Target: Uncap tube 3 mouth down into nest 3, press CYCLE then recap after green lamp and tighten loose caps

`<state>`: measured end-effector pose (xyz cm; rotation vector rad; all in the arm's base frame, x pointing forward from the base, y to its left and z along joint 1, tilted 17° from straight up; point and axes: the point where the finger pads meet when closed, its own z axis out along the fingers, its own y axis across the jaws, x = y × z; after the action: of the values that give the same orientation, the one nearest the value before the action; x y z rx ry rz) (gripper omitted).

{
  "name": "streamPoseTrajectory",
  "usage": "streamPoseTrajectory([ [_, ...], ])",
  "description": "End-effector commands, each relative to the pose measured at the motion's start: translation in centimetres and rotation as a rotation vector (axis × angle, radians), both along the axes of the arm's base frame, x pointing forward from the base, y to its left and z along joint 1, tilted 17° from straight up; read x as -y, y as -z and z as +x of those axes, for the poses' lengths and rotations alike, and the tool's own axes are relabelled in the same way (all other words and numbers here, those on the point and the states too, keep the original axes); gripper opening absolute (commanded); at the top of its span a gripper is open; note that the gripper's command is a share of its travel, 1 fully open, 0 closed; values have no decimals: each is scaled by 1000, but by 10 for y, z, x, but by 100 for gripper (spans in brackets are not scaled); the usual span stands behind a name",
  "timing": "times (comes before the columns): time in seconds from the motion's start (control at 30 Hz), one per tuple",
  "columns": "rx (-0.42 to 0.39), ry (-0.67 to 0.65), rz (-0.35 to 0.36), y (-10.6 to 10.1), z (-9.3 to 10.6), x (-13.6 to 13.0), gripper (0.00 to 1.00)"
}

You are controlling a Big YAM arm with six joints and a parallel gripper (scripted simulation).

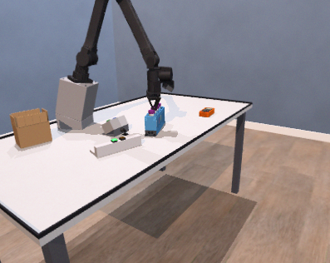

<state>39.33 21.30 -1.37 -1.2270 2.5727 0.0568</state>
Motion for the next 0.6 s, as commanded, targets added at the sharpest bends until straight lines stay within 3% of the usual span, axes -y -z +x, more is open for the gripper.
streamPoseTrajectory([
  [0.0, 54, -220, -39, -7, 6, -11, 49],
  [0.57, 152, -791, -189, -7, 6, -10, 49],
])
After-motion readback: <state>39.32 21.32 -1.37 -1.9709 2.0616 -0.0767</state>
